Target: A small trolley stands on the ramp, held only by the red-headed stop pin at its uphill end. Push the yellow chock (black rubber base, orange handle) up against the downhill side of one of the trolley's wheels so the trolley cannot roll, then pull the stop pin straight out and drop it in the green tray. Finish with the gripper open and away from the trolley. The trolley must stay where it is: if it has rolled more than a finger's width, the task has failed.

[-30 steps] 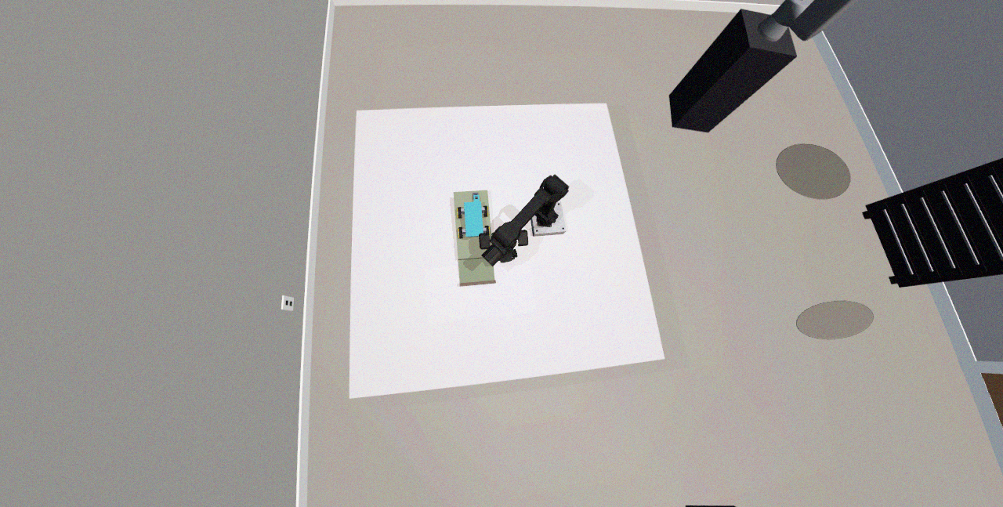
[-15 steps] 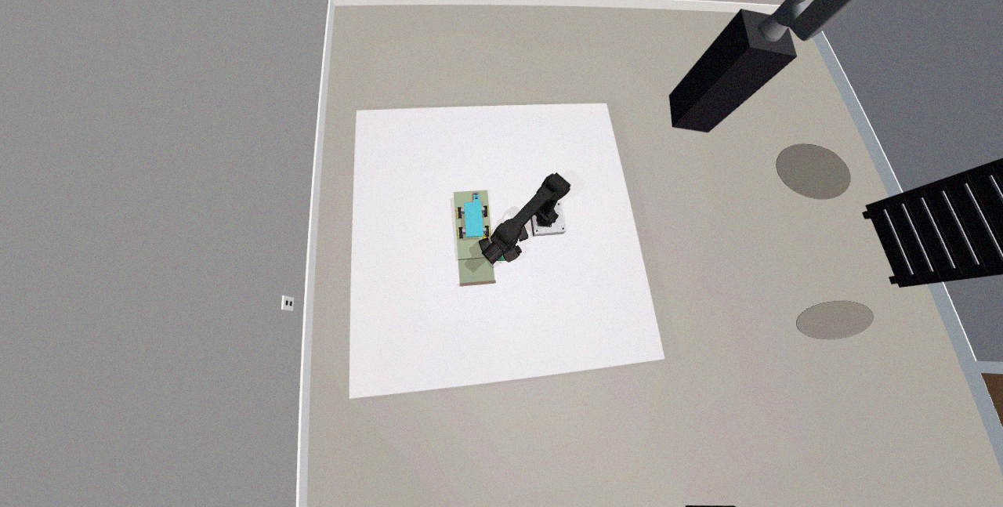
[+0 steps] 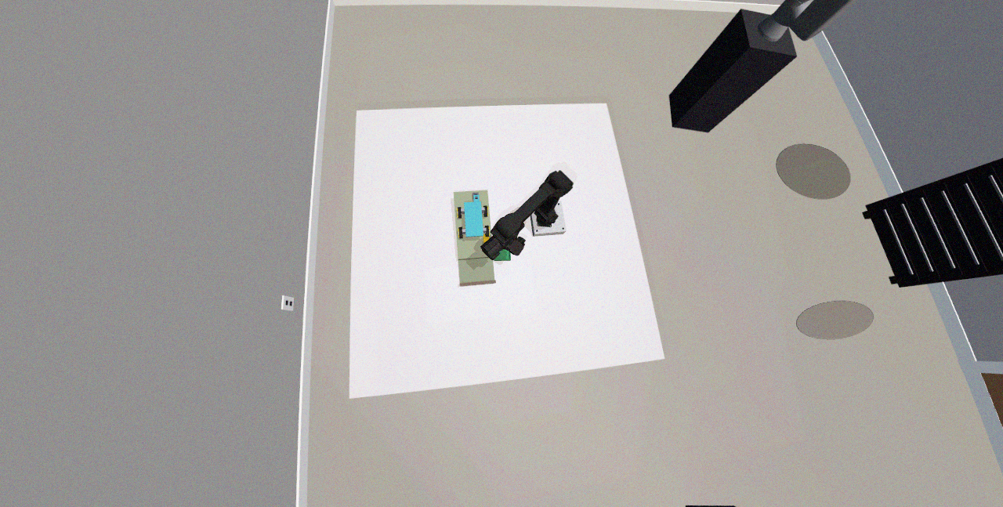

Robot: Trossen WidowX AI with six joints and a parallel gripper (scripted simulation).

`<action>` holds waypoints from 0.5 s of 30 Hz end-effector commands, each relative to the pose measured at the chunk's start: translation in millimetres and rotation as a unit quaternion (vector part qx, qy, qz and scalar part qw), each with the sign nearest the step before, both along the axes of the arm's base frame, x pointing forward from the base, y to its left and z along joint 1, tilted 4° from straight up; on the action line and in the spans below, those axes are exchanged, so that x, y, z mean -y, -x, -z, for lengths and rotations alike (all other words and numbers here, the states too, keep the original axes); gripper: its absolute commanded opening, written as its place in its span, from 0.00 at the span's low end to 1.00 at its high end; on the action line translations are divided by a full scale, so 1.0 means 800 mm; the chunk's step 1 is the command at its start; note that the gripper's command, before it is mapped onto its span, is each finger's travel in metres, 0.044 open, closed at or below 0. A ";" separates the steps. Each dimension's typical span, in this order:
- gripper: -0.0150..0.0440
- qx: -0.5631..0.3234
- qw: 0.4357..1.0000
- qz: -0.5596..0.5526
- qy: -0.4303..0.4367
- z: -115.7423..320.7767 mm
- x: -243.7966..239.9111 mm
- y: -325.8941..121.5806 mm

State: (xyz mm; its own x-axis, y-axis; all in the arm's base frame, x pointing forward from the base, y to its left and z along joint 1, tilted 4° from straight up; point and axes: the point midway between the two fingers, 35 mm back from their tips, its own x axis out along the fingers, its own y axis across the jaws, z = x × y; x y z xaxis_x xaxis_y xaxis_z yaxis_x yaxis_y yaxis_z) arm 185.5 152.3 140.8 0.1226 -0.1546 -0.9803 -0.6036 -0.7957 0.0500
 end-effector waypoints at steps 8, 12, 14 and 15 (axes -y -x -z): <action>0.25 -0.030 0.985 -0.168 -0.013 0.000 0.004 0.000; 0.25 -0.037 0.973 -0.227 -0.017 0.000 0.005 0.000; 0.25 -0.040 0.966 -0.256 -0.020 0.000 0.005 0.000; 0.25 -0.041 0.962 -0.271 -0.021 0.000 0.005 -0.001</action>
